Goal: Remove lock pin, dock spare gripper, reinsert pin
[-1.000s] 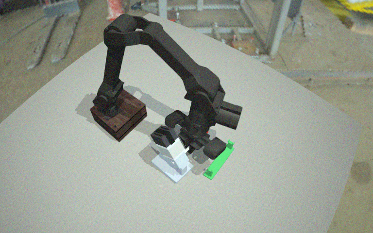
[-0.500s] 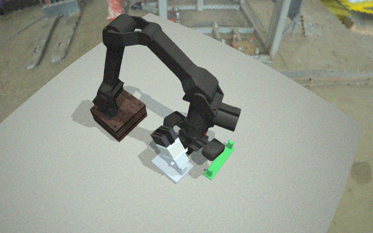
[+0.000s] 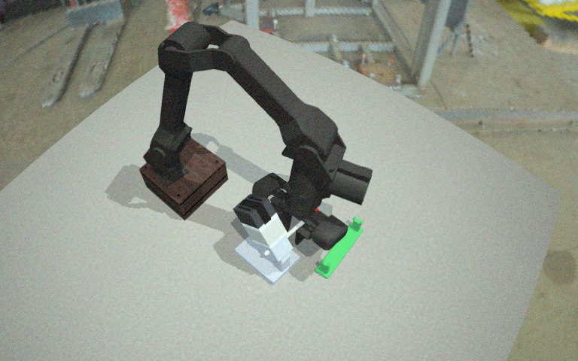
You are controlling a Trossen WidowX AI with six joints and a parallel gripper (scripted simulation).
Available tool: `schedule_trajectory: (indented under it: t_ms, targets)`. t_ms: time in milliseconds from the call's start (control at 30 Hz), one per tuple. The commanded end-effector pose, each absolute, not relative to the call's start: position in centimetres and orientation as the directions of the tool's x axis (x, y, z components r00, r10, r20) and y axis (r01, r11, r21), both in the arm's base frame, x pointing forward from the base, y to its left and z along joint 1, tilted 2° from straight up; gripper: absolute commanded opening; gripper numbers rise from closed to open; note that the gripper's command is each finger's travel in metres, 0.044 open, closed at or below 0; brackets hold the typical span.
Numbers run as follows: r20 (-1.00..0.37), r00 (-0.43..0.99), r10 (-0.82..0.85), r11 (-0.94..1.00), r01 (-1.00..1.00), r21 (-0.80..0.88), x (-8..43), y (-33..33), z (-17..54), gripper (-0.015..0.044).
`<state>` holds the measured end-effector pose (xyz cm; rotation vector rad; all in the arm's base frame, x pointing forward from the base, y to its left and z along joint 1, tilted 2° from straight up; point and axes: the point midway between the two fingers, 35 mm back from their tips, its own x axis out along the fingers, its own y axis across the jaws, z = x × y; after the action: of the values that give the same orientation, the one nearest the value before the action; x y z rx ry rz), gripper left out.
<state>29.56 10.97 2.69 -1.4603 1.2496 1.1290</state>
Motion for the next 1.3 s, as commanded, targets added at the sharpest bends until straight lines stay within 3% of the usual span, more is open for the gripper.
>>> schedule_trajectory:
  t_ms: [0,1267]
  targets:
    - [-0.978,0.081,-0.191,-0.105,-0.993,-0.061,29.6,11.0,2.7,0.0200]
    - [-0.975,0.038,-0.220,-0.116,-0.993,-0.012,27.7,14.5,7.7,0.0200]
